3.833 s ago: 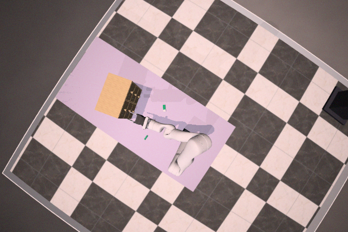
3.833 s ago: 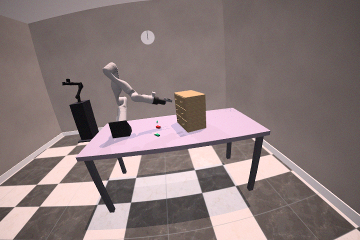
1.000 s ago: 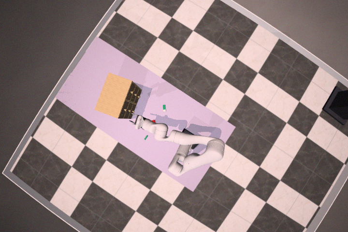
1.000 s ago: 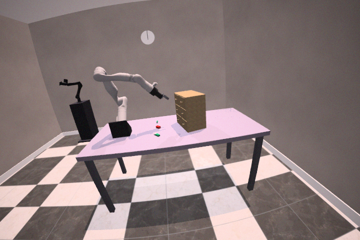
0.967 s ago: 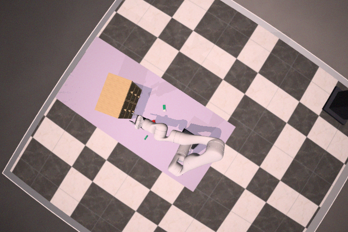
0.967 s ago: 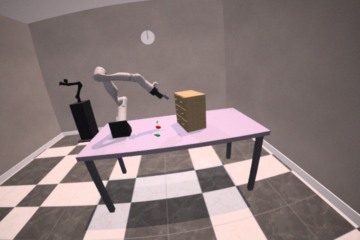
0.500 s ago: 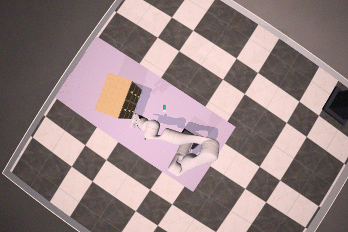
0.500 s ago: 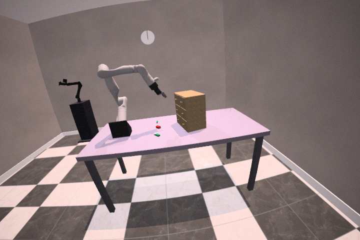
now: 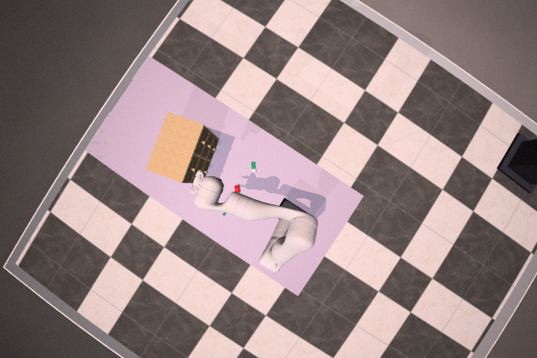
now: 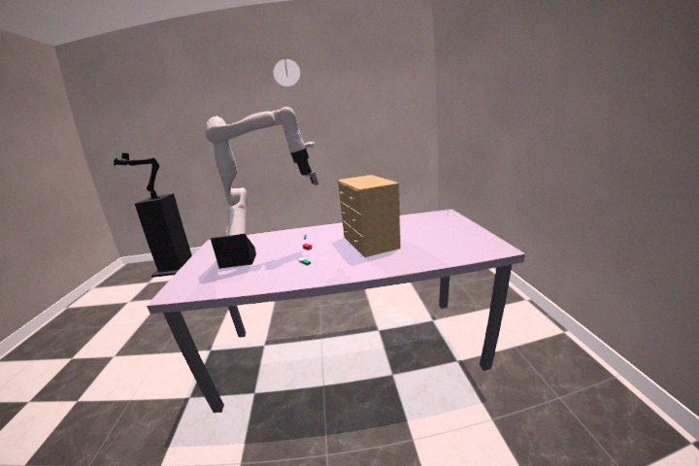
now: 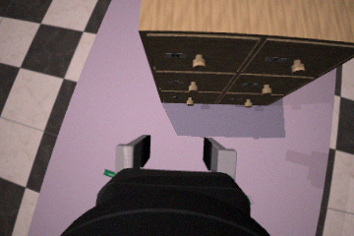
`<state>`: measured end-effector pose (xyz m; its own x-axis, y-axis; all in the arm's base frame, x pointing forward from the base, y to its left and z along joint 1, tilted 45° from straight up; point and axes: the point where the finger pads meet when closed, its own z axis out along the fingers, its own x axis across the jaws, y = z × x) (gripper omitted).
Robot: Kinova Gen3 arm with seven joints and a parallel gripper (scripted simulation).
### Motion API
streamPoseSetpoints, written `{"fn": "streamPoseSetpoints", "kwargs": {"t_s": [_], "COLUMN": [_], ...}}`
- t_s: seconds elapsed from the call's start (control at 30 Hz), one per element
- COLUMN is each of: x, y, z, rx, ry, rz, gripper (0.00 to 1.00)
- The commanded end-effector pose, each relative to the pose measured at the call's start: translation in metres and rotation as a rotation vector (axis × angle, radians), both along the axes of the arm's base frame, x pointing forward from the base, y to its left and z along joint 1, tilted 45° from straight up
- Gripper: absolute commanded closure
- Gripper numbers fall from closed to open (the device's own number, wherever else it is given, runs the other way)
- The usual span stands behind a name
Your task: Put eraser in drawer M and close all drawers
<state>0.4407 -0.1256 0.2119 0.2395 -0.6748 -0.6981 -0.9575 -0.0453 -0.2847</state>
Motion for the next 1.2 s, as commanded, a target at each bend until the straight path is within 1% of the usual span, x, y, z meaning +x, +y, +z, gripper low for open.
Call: {"fn": "streamPoseSetpoints", "kwargs": {"t_s": [0.0, 0.23, 0.5, 0.8, 1.17], "x": [0.004, -0.001, -0.004, -0.008, -0.008], "y": [0.003, -0.003, -0.008, -0.008, -0.008], "z": [0.004, 0.009, 0.012, 0.012, 0.012], "rx": [-0.011, -0.035, -0.051, -0.053, -0.054], "ry": [0.016, 0.08, 0.121, 0.141, 0.142], "rz": [0.038, 0.102, 0.142, 0.157, 0.158], "gripper": [0.0, 0.0, 0.0, 0.0, 0.0]}}
